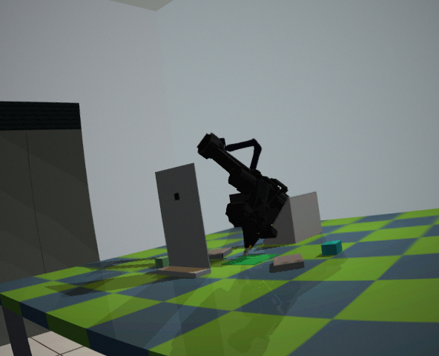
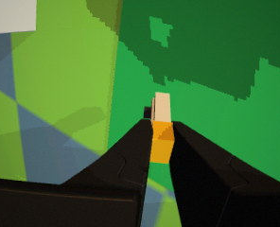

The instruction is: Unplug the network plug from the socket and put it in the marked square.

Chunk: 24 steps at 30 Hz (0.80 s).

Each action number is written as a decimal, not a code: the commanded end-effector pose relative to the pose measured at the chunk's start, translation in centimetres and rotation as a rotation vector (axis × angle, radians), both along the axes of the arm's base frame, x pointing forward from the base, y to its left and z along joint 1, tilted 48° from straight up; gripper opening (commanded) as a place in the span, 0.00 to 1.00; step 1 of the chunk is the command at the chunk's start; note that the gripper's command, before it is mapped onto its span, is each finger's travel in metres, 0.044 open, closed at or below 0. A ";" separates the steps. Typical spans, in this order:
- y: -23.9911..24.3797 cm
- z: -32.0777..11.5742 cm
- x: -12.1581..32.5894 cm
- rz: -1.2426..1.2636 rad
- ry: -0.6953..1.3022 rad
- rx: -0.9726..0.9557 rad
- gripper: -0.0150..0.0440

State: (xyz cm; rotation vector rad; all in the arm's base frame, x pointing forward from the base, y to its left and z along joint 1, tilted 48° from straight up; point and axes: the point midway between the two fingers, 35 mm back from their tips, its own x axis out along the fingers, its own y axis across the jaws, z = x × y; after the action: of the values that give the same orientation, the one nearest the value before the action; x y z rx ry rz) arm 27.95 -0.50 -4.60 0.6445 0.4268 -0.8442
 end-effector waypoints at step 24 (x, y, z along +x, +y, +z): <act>-1.4 -0.9 -0.2 0.005 0.008 -0.007 0.25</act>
State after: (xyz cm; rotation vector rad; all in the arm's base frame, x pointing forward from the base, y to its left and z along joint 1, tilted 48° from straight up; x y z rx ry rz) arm 27.81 -1.79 -5.36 0.6397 0.4270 -0.8453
